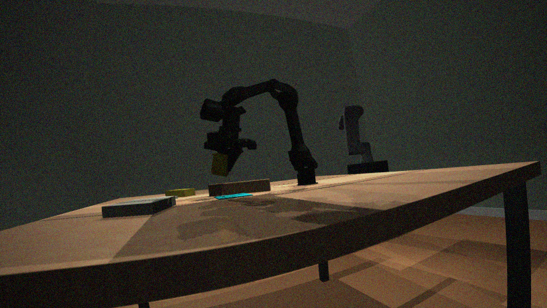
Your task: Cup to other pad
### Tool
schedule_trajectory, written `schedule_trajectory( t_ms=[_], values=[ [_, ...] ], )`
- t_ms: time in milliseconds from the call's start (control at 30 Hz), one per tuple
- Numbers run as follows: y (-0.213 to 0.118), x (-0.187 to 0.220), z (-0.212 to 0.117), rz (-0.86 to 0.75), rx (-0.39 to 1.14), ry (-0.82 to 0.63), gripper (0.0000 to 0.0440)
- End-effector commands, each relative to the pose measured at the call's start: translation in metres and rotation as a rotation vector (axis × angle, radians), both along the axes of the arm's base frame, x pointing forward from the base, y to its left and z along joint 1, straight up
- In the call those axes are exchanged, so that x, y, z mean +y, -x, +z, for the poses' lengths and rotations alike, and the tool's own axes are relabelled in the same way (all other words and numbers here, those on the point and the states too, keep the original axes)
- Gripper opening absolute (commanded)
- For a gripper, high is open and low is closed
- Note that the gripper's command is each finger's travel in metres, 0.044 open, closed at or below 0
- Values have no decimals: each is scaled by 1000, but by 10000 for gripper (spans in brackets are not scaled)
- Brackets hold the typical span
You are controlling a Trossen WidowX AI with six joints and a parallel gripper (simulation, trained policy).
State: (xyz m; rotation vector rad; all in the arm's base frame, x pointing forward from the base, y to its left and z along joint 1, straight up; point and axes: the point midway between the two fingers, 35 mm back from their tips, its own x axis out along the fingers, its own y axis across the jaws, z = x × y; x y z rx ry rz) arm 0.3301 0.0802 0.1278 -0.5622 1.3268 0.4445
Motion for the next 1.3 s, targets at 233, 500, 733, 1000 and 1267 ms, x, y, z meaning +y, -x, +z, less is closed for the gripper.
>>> schedule_trajectory(
  t_ms=[233,500,733,1000,1267],
  values=[
    [2,33,-22,15,-1,-1,0],
    [7,40,-46,7,7,8,14],
    [11,38,-63,-9,12,16,51],
    [6,39,-61,-32,-19,-18,131],
    [2,43,-43,-28,-72,-67,117]
  ],
)
